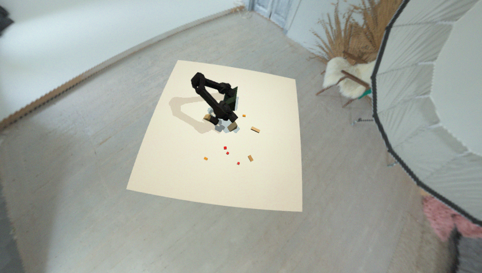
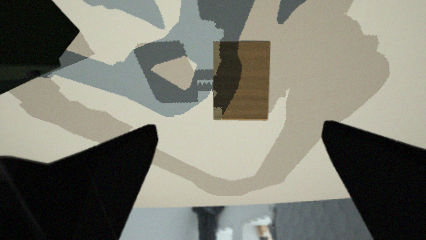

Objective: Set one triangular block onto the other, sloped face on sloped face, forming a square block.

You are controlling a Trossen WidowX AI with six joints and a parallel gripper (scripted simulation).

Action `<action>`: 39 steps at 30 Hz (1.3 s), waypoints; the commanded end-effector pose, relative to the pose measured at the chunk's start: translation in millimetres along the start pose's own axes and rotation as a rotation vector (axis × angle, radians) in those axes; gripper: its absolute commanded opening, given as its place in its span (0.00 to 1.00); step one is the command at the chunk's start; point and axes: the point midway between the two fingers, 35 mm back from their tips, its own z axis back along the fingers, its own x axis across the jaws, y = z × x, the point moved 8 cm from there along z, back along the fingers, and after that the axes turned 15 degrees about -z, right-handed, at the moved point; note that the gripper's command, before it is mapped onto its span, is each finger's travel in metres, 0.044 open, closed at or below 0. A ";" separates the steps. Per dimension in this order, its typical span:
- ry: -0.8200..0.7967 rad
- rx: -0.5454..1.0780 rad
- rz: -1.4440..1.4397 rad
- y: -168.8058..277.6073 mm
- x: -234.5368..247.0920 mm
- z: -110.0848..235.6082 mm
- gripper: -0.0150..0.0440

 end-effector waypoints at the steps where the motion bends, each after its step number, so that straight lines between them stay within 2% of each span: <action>1: 0.040 0.011 -0.010 -3.3 -0.3 1.5 1.00; 7: 0.036 0.008 -0.010 -4.9 -1.5 -7.4 1.00; 22: 0.027 0.087 -0.032 -3.6 -5.0 -97.5 1.00; 35: 0.027 0.089 -0.032 -2.2 -4.6 -99.1 1.00; 39: 0.024 0.086 -0.035 -3.0 -4.6 -98.2 0.82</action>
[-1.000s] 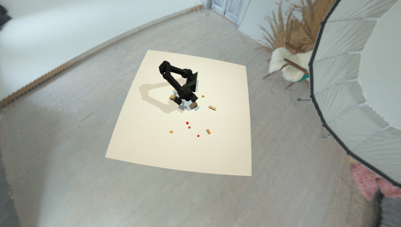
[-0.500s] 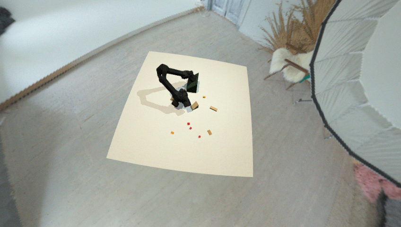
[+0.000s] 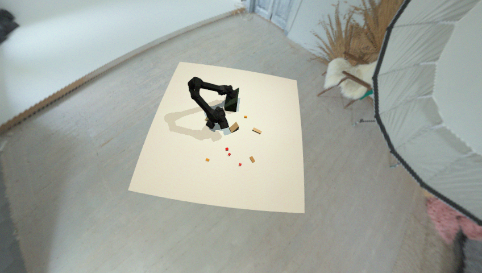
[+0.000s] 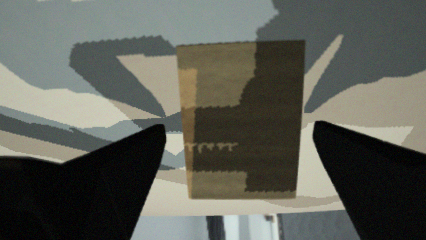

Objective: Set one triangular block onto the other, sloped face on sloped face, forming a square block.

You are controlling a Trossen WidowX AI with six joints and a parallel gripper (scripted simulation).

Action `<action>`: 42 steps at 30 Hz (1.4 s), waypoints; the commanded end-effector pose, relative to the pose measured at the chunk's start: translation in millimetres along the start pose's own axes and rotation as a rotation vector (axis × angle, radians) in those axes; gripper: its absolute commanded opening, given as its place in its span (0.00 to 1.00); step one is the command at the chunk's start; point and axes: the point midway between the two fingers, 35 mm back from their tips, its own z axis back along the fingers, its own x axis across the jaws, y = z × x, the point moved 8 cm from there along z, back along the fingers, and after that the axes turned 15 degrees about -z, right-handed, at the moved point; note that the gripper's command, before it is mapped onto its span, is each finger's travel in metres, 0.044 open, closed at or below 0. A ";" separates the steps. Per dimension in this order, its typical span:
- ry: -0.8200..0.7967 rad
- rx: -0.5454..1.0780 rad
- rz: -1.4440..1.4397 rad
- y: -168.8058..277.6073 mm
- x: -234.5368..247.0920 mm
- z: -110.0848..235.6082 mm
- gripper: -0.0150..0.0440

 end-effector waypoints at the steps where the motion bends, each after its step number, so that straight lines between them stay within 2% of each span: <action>1: 0.000 0.000 0.000 -0.2 0.0 0.1 0.78; 5: 0.000 0.000 0.000 -0.2 0.0 0.1 0.60; 12: 0.000 0.000 0.000 -0.2 0.0 0.1 0.52; 18: 0.001 -0.008 0.010 2.5 -0.9 5.0 0.25; 34: 0.017 -0.045 0.123 43.8 -9.1 59.8 0.25; 42: 0.013 -0.047 0.142 43.5 -8.9 59.0 0.25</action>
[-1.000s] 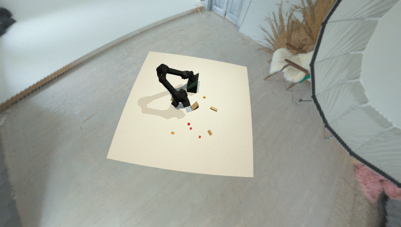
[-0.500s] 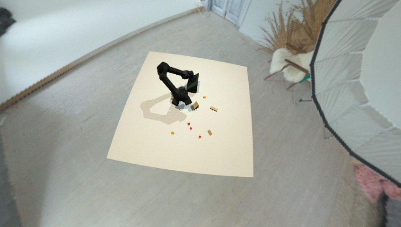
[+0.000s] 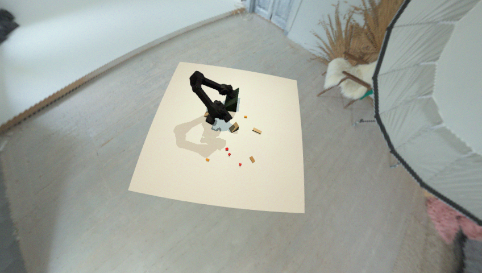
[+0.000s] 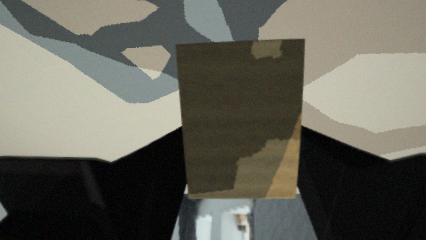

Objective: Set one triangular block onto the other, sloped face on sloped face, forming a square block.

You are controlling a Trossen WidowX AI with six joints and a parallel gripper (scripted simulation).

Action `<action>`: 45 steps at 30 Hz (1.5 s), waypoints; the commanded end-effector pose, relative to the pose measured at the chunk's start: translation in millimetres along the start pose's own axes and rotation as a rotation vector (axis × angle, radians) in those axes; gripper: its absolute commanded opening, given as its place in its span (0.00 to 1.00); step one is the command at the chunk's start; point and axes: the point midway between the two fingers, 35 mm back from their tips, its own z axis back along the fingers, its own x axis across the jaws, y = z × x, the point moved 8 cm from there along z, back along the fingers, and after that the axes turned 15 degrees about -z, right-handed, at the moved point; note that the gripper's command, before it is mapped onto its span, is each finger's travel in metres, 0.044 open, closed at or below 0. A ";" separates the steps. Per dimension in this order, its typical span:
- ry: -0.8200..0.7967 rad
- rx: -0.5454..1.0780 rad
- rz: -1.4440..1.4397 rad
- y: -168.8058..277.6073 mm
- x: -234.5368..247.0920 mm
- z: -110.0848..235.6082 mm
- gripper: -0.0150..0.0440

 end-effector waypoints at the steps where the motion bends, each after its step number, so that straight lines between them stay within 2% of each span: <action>1: -0.019 -0.010 0.027 1.3 -0.3 -1.2 0.25; 13: -0.149 -0.131 0.224 15.0 -4.5 -9.0 0.25; 24: -0.203 -0.292 0.399 27.7 -9.4 -14.8 0.25; 35: -0.179 -0.473 0.566 41.3 -15.6 -19.5 0.25; 45: -0.082 -0.628 0.710 55.5 -22.3 -22.9 0.25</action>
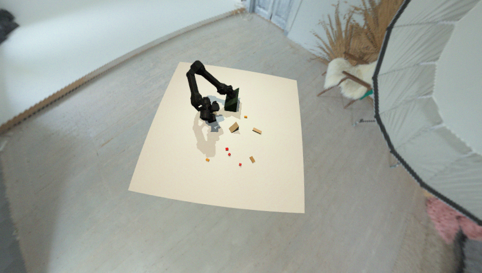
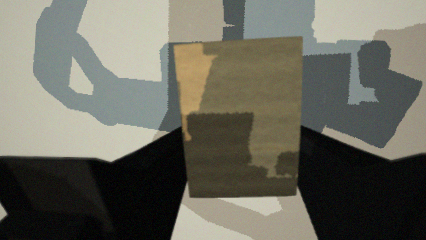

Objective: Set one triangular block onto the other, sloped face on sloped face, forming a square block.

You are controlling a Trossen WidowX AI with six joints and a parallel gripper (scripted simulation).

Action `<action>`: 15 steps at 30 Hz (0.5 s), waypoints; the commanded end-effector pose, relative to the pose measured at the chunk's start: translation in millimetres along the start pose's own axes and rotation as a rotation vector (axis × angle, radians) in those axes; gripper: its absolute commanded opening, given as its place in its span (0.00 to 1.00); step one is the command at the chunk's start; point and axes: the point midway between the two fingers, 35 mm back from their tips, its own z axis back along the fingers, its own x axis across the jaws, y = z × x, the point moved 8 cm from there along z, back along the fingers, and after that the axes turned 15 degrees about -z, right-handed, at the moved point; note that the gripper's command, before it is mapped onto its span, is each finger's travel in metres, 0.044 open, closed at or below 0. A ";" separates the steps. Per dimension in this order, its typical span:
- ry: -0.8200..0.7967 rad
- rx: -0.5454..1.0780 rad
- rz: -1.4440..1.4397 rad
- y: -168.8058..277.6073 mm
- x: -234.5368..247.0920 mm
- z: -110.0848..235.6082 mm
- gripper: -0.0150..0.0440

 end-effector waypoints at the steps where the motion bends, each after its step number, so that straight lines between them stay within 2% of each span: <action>1: 0.052 -0.044 0.073 7.1 1.9 3.5 0.25; 7: 0.123 -0.081 0.171 15.4 4.3 7.4 0.25; 15: 0.127 -0.085 0.175 13.2 -0.3 10.8 0.25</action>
